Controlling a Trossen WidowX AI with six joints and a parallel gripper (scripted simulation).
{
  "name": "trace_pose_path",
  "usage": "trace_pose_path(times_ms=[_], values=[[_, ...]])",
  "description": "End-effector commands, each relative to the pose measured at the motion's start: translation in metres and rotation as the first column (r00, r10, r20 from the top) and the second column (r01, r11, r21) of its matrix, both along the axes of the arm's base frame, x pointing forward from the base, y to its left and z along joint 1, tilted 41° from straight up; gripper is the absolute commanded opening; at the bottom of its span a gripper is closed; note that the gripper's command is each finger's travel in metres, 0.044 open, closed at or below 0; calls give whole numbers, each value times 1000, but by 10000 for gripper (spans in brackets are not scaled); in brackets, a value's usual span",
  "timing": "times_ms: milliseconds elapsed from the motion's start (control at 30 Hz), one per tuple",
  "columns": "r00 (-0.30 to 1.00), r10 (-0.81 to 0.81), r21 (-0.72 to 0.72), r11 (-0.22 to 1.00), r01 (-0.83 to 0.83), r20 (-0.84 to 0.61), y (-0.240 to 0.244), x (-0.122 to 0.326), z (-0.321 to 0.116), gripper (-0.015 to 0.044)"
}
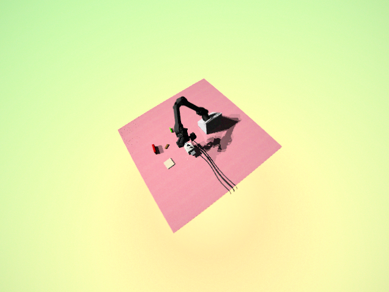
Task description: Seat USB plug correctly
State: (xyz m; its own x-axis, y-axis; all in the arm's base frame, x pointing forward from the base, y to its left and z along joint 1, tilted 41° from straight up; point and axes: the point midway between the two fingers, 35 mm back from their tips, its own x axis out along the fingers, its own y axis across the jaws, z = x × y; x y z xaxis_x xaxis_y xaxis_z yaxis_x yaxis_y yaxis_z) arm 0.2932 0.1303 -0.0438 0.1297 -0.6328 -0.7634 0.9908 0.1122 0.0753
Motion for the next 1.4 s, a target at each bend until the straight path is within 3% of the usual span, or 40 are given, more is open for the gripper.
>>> trace_pose_path(times_ms=[0, 467, 1033, 1367], values=[[1000, 2, -6, 1000, -2, -4, -5, 0, -4, 440], [1000, 2, -6, 1000, -2, -4, -11, 1, -11, 440], [1000, -2, -2, 1000, 2, -1, -9, 1, -10, 0], [1000, -2, -2, 1000, 2, -1, -9, 1, -10, 0]])
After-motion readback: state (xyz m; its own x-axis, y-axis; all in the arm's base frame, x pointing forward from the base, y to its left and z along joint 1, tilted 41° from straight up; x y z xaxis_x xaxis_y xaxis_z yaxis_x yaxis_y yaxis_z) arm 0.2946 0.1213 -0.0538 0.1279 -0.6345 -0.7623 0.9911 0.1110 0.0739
